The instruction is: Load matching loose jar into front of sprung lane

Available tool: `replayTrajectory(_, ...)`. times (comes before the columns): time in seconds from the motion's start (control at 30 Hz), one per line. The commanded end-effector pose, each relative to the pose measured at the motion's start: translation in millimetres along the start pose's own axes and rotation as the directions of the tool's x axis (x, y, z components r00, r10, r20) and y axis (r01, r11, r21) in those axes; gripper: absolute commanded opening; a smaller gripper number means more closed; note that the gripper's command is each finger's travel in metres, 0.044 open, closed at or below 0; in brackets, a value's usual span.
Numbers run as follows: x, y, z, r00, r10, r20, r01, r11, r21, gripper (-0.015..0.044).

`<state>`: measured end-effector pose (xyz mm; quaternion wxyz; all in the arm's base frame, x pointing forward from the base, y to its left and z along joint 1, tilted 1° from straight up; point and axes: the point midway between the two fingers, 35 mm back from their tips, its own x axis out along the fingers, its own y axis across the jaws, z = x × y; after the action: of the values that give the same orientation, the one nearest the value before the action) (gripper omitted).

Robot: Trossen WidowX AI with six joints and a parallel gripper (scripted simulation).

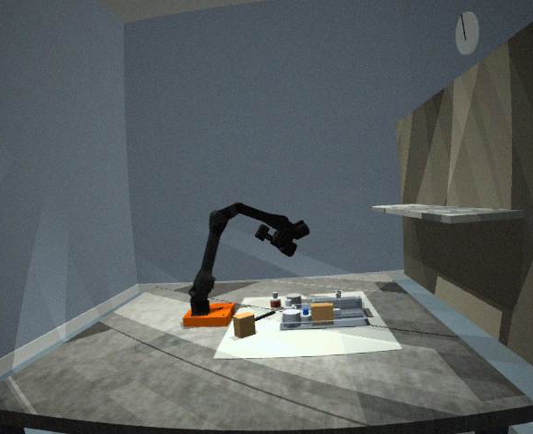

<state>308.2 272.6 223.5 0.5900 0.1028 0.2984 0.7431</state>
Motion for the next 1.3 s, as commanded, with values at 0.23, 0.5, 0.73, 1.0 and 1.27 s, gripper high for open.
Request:
replayTrajectory(0.23, -31.6, -41.0, -78.5, 0.803, -0.411, -0.432, 0.588, 0.662, 0.464, 0.044)
replayTrajectory(0.5, -116.8, -41.9, -146.2, 0.251, -0.578, -0.777, 0.899, -0.159, 0.409, 0.044)
replayTrajectory(0.73, -126.2, -36.3, -152.8, 0.19, -0.578, -0.794, 0.893, -0.235, 0.385, 0.044)
replayTrajectory(1.0, -126.2, -36.3, -152.8, 0.19, -0.578, -0.794, 0.893, -0.235, 0.385, 0.044)
replayTrajectory(1.27, -121.8, -49.8, -171.5, 0.19, -0.578, -0.794, 0.893, -0.235, 0.385, 0.044)
